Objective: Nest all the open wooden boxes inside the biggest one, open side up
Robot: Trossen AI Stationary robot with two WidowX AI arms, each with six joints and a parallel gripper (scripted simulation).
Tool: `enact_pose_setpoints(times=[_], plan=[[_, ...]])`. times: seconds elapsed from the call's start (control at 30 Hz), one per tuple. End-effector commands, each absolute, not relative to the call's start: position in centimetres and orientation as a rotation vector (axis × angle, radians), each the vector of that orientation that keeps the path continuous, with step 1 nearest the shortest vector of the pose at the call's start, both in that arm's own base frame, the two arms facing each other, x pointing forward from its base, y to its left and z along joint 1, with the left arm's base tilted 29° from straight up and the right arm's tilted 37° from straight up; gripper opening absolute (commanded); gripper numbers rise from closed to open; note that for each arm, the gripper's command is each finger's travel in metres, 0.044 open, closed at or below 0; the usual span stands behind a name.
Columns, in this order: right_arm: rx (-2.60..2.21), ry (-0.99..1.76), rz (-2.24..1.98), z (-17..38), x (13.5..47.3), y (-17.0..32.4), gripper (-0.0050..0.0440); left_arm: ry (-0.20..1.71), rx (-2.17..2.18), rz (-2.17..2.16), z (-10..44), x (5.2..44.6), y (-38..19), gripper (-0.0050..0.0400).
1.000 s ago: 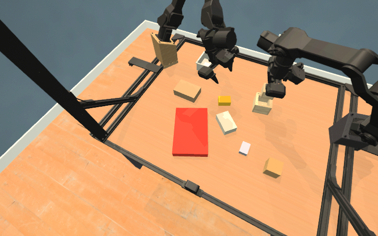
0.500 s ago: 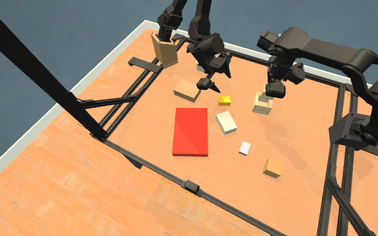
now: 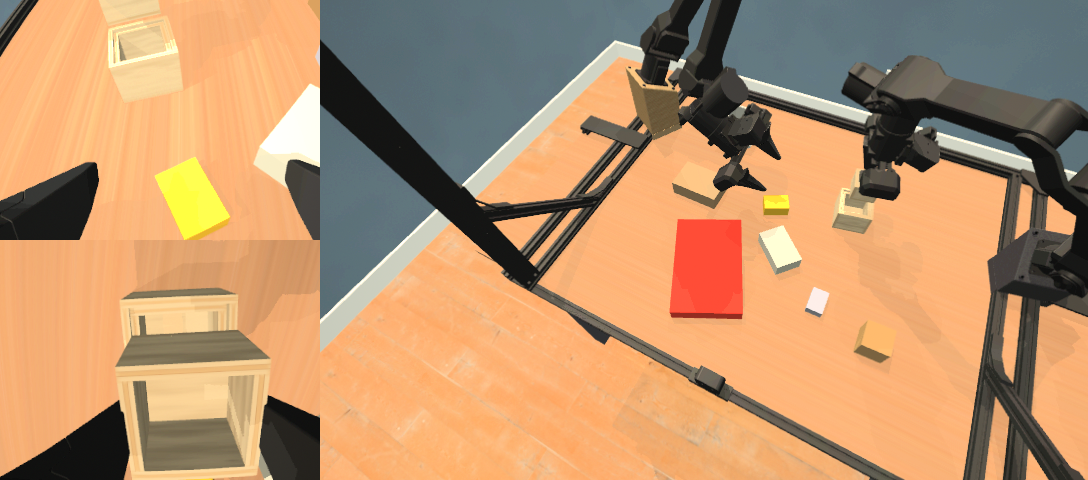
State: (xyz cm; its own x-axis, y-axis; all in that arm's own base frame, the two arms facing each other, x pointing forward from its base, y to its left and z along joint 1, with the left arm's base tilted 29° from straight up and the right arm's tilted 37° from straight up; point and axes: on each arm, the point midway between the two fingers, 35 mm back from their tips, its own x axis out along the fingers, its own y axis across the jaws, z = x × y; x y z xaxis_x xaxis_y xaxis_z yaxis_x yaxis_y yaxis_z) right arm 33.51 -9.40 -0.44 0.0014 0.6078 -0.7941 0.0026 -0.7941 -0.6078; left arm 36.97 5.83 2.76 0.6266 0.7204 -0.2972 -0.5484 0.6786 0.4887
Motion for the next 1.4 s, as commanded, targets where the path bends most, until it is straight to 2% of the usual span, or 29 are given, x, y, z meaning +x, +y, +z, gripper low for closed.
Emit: enact_pose_setpoints(times=[0.0,0.5,1.37], plan=[[-1.848,-0.624,1.847,-0.5,33.5,-9.5,0.0,0.431,0.339,0.771,2.5,36.1,5.3,0.04],[-1.848,-0.624,1.847,-0.5,33.5,-9.5,0.0,0.192,0.185,0.829,3.4,33.4,4.0,0.04],[-1.848,-0.624,1.847,-2.4,33.5,-8.0,0.0,0.19,0.183,0.83,3.4,33.4,4.0,0.04]])
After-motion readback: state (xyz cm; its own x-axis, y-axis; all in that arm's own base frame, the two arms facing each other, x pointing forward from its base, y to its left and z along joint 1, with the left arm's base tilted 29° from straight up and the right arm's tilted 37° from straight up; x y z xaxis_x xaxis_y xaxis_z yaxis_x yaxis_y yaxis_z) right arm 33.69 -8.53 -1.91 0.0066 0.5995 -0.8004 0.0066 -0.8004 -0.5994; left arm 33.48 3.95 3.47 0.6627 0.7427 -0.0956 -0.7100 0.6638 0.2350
